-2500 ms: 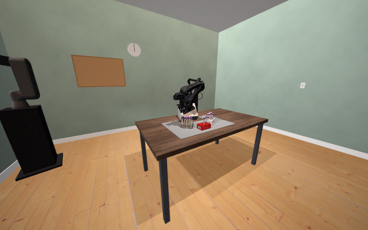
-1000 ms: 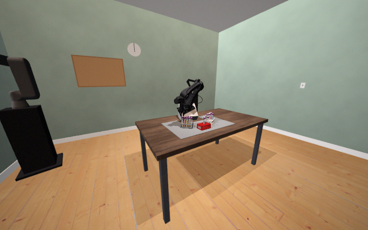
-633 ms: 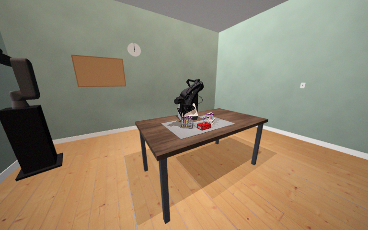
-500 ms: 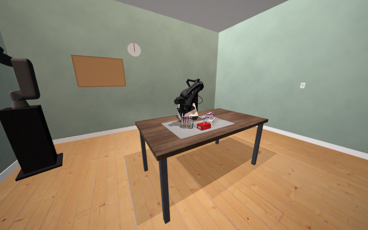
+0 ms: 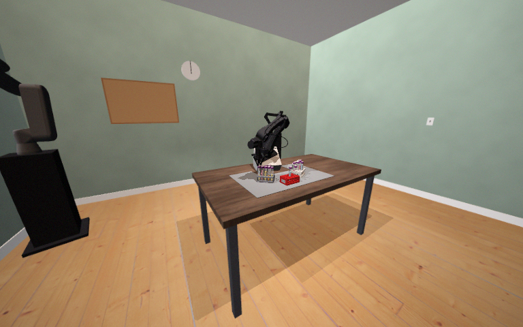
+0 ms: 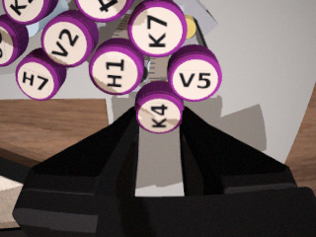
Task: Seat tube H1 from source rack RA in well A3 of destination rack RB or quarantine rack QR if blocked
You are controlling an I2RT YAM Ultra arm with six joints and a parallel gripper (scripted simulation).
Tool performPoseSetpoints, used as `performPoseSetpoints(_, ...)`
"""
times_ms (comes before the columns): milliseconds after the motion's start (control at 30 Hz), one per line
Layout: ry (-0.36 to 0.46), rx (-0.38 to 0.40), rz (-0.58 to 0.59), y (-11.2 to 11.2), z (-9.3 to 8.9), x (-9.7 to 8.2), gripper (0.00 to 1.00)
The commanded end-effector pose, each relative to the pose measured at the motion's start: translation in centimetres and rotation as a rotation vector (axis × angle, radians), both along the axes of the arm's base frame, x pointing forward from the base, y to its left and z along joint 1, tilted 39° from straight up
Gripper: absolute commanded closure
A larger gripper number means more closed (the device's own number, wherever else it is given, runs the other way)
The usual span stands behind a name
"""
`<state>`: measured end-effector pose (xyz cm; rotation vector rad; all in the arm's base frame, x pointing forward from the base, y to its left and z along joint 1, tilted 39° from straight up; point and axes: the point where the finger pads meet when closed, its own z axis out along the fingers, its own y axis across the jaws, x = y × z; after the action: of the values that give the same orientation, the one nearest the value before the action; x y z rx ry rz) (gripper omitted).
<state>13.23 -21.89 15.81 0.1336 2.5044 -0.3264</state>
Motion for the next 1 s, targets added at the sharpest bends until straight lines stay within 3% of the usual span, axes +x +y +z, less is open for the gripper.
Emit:
performPoseSetpoints(0,-0.02,-0.058,-0.01,-0.48,1.89,0.07,1.0)
performPoseSetpoints(967,-0.017,-0.052,-0.005,-0.08,2.43,-0.52,1.0)
